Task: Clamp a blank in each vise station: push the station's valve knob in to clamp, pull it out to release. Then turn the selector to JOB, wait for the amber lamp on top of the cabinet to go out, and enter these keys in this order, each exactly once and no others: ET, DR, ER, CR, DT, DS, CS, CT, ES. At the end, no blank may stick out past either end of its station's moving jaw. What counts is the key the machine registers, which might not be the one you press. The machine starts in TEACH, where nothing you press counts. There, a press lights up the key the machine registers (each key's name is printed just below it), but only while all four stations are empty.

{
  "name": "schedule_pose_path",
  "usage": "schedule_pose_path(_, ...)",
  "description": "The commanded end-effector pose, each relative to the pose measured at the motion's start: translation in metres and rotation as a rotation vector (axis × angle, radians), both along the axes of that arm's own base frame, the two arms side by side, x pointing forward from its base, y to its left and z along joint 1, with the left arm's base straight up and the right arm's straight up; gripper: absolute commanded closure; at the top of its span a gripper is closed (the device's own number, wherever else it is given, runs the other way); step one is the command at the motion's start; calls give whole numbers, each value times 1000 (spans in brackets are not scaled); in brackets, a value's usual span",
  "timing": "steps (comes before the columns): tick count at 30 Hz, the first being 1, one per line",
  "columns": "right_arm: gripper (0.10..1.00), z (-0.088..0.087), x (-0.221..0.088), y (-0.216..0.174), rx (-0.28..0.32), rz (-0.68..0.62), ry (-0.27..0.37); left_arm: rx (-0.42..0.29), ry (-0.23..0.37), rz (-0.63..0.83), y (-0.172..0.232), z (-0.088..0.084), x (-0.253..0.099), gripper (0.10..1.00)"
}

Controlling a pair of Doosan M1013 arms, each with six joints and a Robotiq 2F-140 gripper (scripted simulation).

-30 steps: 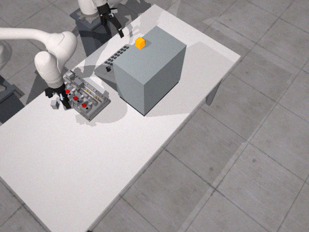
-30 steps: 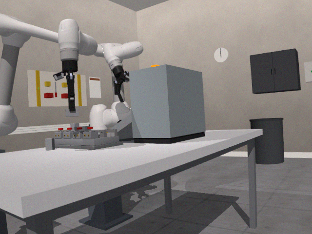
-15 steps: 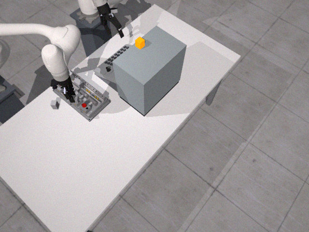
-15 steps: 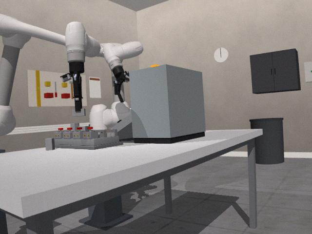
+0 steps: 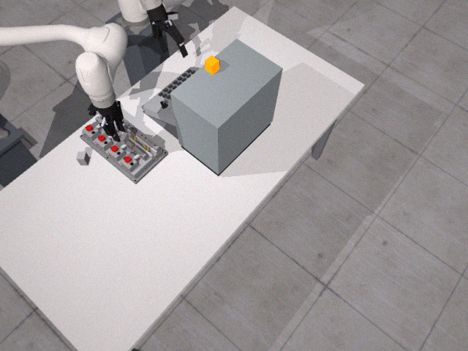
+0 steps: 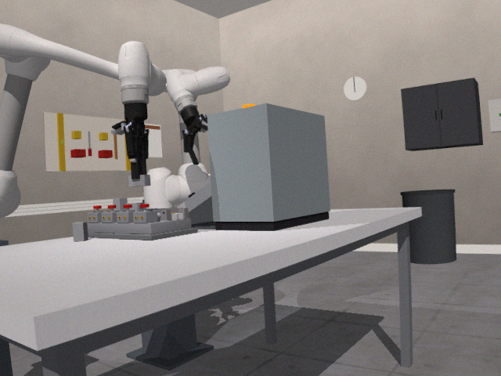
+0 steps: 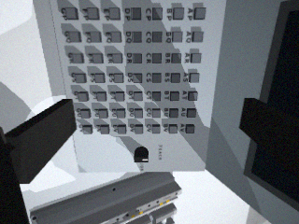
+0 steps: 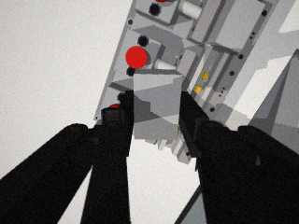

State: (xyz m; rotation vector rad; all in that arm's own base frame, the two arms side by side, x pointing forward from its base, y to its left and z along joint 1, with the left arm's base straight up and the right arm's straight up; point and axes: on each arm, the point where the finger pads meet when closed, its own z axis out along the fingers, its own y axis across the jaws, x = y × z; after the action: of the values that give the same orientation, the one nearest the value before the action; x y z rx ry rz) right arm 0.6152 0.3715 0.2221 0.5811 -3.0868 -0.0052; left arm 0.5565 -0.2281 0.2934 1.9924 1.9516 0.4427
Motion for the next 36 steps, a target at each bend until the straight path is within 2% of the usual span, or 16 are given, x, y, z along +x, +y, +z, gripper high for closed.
schedule_pose_path(1, 999, 1, -2, 6, -2, -35, -2, 0, -1, 0, 0, 1, 0, 98)
schedule_pose_path(15, 999, 1, -21, 53, -2, -287, -2, 0, -1, 0, 0, 1, 0, 98)
schedule_pose_path(36, 999, 1, -27, 65, -2, -356, -1, 0, -1, 0, 0, 1, 0, 98)
